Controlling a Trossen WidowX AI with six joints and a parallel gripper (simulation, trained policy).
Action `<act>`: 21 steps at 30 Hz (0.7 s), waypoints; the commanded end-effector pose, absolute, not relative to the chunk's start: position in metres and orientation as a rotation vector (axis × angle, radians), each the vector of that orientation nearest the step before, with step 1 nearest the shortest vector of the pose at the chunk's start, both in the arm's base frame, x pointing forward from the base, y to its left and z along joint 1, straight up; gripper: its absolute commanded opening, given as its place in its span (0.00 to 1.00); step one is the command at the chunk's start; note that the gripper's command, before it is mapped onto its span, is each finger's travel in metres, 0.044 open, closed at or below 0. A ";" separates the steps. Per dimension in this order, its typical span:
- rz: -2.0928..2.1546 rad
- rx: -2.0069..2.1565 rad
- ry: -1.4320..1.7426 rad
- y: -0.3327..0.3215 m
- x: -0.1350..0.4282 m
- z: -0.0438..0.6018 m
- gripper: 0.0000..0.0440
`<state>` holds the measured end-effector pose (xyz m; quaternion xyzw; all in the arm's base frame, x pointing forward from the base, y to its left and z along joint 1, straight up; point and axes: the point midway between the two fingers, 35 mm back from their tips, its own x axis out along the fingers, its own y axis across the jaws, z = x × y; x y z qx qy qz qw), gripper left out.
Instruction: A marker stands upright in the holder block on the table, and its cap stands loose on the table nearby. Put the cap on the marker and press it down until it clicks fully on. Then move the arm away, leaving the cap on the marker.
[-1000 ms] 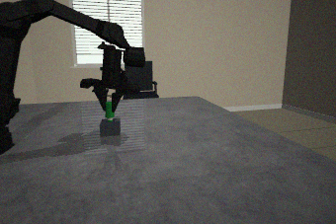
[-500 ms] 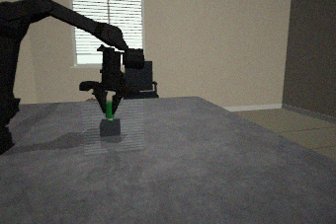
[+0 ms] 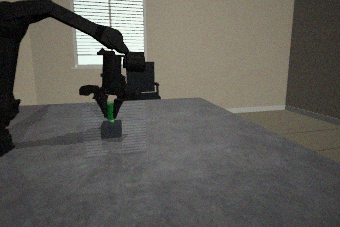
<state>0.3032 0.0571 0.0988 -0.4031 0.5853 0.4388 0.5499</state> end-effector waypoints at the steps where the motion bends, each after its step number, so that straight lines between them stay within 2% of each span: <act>1: 1.039 -0.978 1.417 0.050 0.301 0.085 0.19; 21: 1.068 -1.050 1.367 0.047 0.302 0.083 0.28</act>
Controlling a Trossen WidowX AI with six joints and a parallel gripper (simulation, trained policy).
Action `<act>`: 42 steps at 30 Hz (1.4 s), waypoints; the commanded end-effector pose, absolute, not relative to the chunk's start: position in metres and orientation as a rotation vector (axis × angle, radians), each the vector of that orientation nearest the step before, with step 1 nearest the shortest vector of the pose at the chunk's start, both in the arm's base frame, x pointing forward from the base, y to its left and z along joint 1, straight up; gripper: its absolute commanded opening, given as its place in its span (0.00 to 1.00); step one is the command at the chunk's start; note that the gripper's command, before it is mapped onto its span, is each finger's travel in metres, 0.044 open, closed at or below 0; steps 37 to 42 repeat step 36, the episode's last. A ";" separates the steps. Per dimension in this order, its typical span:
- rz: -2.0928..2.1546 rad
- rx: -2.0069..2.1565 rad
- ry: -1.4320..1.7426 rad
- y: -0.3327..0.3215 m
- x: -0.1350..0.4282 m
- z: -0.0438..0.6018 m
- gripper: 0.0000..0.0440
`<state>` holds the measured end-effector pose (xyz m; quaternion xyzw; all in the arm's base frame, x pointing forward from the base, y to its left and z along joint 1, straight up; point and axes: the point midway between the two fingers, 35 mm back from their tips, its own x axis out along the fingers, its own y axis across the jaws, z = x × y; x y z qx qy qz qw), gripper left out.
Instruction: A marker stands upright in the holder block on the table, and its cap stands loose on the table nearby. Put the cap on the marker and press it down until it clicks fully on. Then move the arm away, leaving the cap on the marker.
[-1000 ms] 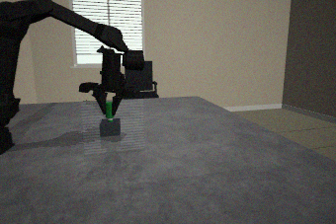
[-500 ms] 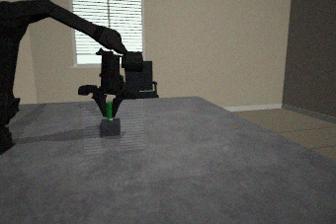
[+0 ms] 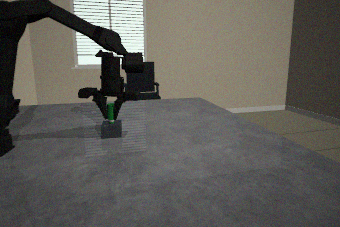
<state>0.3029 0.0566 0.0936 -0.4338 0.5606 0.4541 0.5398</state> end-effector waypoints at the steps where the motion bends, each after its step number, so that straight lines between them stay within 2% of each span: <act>1: 1.070 -1.053 1.366 0.047 0.302 0.082 0.29; 8: 1.084 -1.072 1.343 0.048 0.301 0.084 0.34; 19: 1.091 -1.082 1.294 0.050 0.292 0.096 0.97; 20: 1.086 -1.084 1.283 0.050 0.293 0.097 1.00; 35: 1.040 -1.109 1.149 0.057 0.301 0.148 1.00; 42: 1.042 -1.112 1.144 0.057 0.301 0.151 1.00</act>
